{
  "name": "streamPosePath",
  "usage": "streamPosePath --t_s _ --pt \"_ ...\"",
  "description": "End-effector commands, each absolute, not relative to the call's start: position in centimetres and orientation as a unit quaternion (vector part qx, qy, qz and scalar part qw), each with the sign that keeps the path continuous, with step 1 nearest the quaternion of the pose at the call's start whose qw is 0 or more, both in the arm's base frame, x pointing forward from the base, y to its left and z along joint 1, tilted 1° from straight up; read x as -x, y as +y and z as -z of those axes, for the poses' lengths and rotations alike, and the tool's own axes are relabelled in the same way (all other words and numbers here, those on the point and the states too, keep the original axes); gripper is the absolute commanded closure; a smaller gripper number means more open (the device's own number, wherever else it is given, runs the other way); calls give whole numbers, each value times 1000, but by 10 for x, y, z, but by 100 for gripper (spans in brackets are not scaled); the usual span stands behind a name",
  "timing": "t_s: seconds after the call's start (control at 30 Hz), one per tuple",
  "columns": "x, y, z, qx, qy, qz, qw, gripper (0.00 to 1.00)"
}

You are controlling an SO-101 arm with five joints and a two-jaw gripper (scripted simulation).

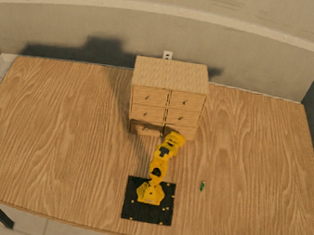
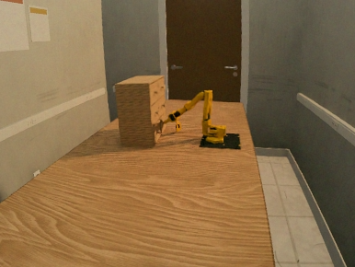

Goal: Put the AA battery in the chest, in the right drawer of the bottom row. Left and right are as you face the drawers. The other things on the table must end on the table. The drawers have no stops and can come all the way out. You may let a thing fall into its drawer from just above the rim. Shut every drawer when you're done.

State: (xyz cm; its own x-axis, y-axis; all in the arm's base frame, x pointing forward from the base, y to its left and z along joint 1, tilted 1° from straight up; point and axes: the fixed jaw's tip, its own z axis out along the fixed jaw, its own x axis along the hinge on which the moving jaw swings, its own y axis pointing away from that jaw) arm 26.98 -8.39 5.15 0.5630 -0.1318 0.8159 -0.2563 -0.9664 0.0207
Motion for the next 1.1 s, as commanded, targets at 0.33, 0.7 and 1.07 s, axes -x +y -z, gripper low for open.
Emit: streamPosePath --t_s 0.33,0.7,1.07 --pt "-270 -84 -52 -881 -110 -456 68 88" --pt "-270 -84 -52 -881 -110 -456 68 82" --pt "-261 -85 -54 -880 -119 -455 69 79"
